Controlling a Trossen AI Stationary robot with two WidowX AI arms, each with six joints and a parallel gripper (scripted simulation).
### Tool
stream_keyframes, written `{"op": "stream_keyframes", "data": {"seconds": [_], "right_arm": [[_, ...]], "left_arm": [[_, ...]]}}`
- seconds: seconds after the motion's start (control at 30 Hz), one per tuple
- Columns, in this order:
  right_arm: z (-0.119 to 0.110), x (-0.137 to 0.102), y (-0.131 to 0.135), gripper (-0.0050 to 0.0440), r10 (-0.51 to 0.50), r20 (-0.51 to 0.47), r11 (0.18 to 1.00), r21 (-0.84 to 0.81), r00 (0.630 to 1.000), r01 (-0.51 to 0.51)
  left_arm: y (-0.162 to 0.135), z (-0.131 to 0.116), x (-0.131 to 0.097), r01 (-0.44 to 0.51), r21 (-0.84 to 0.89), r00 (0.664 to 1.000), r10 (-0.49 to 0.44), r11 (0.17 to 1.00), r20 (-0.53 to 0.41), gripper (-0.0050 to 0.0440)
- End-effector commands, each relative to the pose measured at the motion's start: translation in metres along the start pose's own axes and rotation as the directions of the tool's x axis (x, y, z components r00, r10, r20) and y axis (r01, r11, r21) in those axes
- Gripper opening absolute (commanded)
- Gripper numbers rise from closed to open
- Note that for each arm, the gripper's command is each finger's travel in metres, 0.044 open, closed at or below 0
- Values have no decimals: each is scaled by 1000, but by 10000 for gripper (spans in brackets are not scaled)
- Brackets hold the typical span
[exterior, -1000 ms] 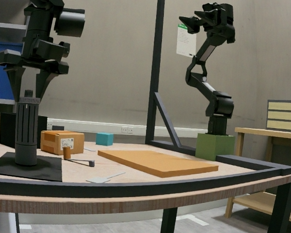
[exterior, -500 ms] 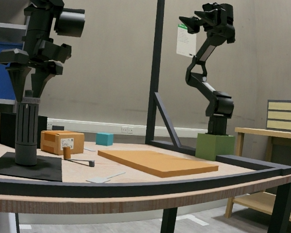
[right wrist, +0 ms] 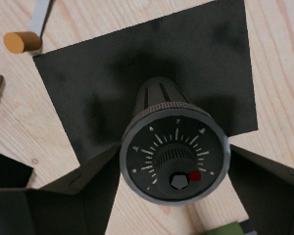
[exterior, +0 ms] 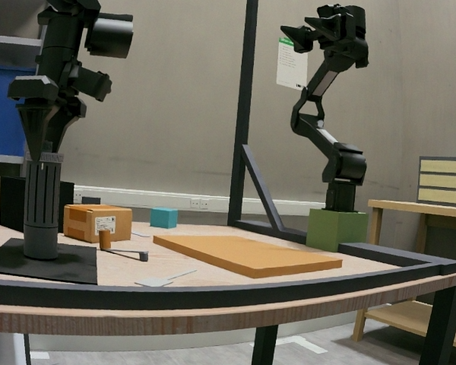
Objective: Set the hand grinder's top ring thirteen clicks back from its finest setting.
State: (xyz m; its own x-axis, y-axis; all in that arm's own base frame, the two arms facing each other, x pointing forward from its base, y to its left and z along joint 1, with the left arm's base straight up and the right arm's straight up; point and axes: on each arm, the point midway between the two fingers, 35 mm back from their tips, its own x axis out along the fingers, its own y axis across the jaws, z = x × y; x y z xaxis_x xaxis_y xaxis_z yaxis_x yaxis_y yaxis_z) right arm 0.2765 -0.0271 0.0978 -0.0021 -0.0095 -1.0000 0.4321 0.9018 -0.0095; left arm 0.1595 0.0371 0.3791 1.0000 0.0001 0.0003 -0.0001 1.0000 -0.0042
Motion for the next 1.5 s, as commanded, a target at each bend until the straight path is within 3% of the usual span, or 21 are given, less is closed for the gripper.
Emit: {"op": "stream_keyframes", "data": {"seconds": [0.0,0.37,0.43,0.5,0.6,0.8,1.0,1.07,1.2,1.47], "right_arm": [[2,-8,2,285,14,33,999,-46,999,-12],[2,-8,2,285,14,33,999,-46,999,-12],[3,-8,2,333,12,32,999,-42,999,-11],[3,-8,2,333,12,32,999,-42,999,-11],[3,-8,2,400,12,32,999,-42,999,-11],[5,-9,2,400,14,29,954,298,999,-22],[6,-8,2,400,14,26,831,555,1000,-27],[6,-8,2,400,14,26,831,555,1000,-27],[6,-8,2,400,15,25,667,745,1000,-29],[6,-8,2,400,17,22,341,940,1000,-27]], "left_arm": [[0,3,0,1,9,1000,-1,1000,2,400],[0,3,0,1,9,1000,-1,1000,2,400],[0,3,0,1,9,1000,-1,1000,2,400],[0,3,0,1,9,1000,-1,1000,2,400],[0,3,0,1,9,1000,-1,1000,2,400],[0,3,0,1,9,1000,-1,1000,2,400],[0,3,0,1,9,1000,-1,1000,2,400],[0,3,0,1,9,1000,-1,1000,2,400],[0,3,0,1,9,1000,-1,1000,2,400],[0,3,0,1,9,1000,-1,1000,2,400]]}}
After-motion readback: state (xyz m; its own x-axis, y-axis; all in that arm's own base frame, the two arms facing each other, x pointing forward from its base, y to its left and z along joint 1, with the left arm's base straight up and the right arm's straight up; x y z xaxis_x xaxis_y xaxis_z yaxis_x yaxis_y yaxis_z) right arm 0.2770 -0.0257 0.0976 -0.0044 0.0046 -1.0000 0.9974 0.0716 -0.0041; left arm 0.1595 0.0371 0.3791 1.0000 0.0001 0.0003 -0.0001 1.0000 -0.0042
